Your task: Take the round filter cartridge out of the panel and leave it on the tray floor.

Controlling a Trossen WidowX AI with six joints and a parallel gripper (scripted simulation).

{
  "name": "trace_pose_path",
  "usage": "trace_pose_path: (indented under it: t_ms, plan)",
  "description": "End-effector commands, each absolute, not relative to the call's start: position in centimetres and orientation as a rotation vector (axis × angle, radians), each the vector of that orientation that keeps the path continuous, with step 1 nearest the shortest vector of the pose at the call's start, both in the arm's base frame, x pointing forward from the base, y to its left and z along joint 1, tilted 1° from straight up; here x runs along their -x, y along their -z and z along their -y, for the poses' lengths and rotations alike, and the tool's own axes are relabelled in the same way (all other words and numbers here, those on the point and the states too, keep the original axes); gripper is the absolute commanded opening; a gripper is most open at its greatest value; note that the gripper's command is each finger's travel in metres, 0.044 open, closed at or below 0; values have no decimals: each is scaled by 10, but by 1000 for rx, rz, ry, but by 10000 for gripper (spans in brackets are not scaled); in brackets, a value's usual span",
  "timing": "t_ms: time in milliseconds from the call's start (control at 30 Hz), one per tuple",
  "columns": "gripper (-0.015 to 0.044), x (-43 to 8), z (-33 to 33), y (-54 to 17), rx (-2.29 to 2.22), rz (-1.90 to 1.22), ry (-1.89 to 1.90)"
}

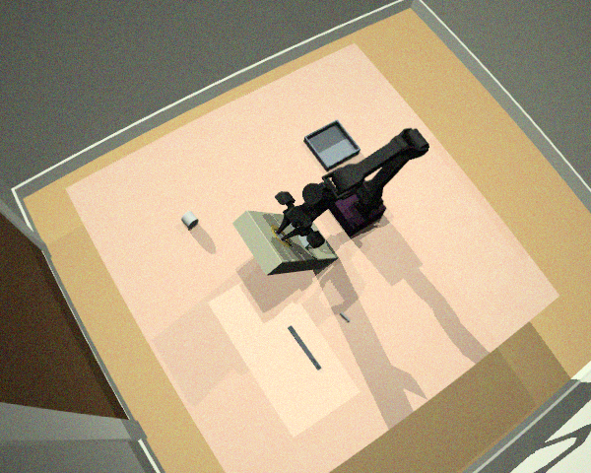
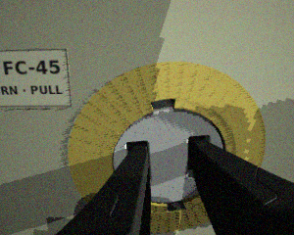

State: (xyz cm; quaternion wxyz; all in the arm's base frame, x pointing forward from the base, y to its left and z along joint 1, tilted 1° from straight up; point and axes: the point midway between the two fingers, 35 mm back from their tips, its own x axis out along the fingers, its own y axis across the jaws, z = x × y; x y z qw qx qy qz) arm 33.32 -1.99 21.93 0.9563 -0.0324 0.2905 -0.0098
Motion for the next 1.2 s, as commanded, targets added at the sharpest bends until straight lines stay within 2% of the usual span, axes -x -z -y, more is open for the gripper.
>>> trace_pose_path:
  t_ms: [0,567,867,900,1167]
  plan:
    - [89,-336,20,-216,66,-596,21]
    - [89,-341,20,-213,66,-595,21]
    - [29,-336,20,-217,66,-589,20]
    - [3,-336,20,-217,66,-589,20]
    - [0,-339,20,-214,192,-595,-18]
